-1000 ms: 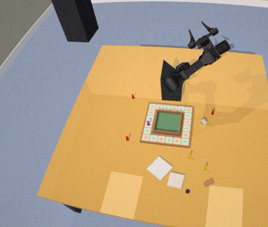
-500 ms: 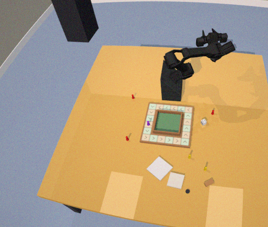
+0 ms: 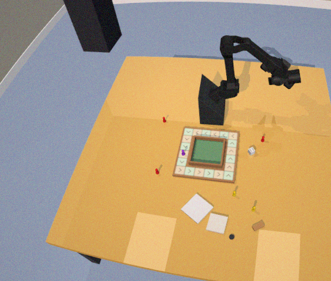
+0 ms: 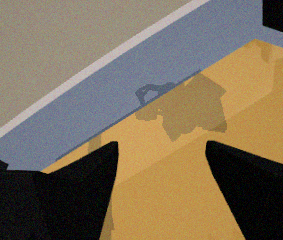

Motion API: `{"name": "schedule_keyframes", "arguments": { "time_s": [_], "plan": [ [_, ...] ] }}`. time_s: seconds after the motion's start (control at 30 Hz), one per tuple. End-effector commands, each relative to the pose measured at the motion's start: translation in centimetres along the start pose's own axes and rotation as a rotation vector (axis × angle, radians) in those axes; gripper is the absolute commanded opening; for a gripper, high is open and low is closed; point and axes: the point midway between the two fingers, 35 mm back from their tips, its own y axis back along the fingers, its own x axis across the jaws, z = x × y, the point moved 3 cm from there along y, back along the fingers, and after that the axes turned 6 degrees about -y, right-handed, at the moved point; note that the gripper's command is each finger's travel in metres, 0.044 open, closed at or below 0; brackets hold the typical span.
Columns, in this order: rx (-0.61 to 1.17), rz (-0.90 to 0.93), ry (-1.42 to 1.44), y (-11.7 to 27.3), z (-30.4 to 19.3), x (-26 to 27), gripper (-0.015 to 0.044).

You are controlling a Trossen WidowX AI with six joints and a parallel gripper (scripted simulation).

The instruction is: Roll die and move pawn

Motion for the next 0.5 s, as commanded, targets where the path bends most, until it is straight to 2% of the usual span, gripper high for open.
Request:
{"name": "schedule_keyframes", "arguments": {
  "time_s": [0.0,0.27,0.47],
  "plan": [
    [0.088,-0.176,-0.173,1.2,-2.2,-4.1,0.0275],
    [0.197,-0.490,-0.551,6.0,-7.5,-10.3,0.0275],
    [0.225,-0.764,-0.912,12.7,-12.8,-13.1,0.0275]
  ]
}}
